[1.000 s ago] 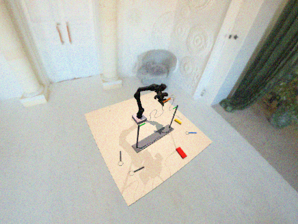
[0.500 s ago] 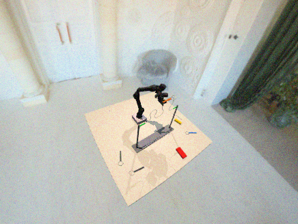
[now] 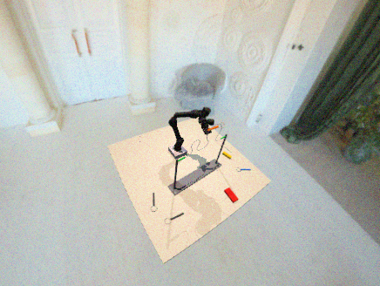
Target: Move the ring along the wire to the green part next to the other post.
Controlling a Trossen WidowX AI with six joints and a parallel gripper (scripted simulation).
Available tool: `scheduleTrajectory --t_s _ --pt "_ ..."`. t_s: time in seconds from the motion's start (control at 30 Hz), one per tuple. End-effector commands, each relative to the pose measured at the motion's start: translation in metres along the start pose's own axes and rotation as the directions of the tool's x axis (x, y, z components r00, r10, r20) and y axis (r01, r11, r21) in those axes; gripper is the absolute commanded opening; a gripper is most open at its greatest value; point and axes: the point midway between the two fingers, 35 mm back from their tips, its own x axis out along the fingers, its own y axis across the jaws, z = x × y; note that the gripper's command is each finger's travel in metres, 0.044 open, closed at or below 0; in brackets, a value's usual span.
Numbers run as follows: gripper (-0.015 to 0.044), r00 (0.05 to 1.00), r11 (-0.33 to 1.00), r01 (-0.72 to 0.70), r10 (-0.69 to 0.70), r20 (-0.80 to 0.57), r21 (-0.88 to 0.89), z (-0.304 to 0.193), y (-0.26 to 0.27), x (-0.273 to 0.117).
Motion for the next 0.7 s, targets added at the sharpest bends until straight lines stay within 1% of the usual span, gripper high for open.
scheduleTrajectory --t_s 0.0,0.67 --pt "-0.0150 1.000 0.999 0.026 -0.026 0.003 -0.042 -0.0007 -0.0022 -0.0001" --pt "-0.0150 0.989 0.956 0.148 -0.140 0.048 -0.254 0.0006 -0.0105 0.0003"
